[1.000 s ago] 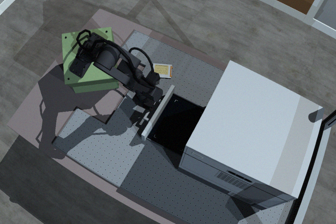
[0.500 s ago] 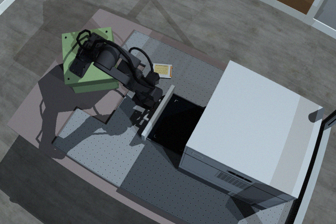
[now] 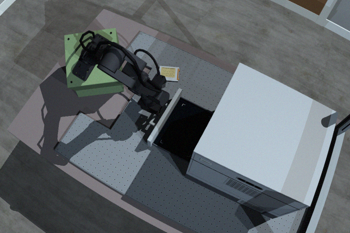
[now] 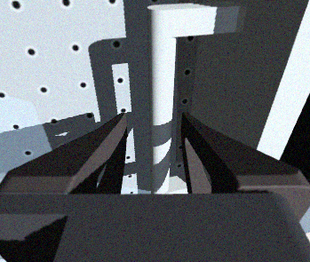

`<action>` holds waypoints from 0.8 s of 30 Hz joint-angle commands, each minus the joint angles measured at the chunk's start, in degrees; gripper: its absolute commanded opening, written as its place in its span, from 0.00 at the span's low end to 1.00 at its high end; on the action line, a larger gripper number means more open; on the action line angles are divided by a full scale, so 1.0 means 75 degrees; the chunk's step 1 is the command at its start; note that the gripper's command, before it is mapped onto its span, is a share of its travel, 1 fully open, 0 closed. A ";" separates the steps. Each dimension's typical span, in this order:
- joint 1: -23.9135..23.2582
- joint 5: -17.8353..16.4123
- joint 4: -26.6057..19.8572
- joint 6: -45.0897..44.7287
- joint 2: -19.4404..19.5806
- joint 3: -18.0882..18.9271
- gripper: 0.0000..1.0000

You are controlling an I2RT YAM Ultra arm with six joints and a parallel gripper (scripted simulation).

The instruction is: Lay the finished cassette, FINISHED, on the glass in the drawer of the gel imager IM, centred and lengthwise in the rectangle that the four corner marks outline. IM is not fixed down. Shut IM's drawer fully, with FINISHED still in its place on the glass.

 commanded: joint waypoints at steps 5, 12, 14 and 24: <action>0.0147 0.0019 -0.0318 0.0104 -0.0372 -0.0176 0.35; 0.0210 0.0071 -0.0504 0.0161 -0.0650 -0.0285 0.35; 0.0233 0.0086 -0.0569 0.0180 -0.0748 -0.0323 0.35; 0.0335 0.0113 -0.0864 0.0274 -0.1166 -0.0476 0.35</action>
